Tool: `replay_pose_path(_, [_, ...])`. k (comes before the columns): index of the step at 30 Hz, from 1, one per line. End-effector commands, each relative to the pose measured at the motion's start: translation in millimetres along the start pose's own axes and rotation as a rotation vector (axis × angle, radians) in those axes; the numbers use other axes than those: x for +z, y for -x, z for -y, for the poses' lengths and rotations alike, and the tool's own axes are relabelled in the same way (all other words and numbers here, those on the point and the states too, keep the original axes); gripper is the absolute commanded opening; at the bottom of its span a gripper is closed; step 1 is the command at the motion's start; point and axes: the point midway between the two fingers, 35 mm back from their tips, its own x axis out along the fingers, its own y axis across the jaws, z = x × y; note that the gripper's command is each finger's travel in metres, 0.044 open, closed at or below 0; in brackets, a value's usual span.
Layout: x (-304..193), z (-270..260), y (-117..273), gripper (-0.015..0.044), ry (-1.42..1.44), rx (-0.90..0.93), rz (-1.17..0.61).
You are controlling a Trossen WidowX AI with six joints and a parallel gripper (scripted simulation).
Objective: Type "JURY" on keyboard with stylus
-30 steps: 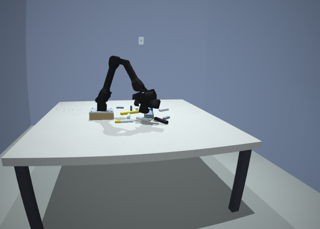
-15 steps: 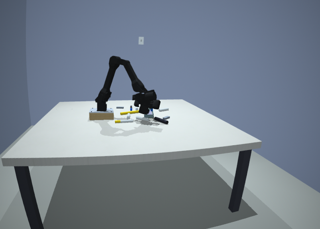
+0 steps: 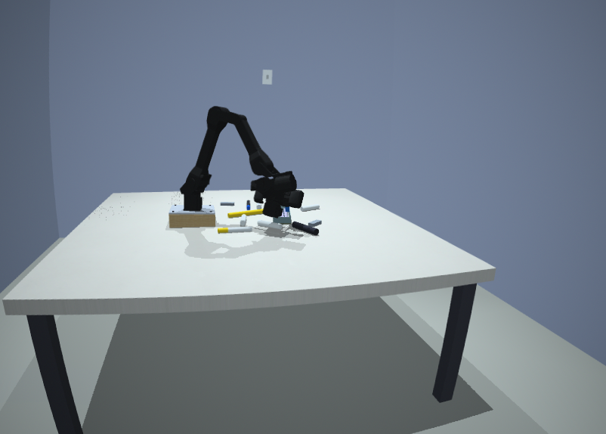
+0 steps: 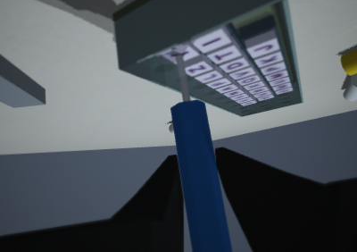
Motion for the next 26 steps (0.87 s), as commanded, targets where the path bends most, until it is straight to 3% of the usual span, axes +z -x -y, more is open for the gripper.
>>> replay_pose_path(1, [0,0,0,0.0081,-0.008,-0.001,0.004])
replay_pose_path(13, [-31,0,18,0.0081,-0.007,-0.001,0.004])
replay_pose_path(26, [-29,0,17,0.0081,-0.013,-0.002,0.006])
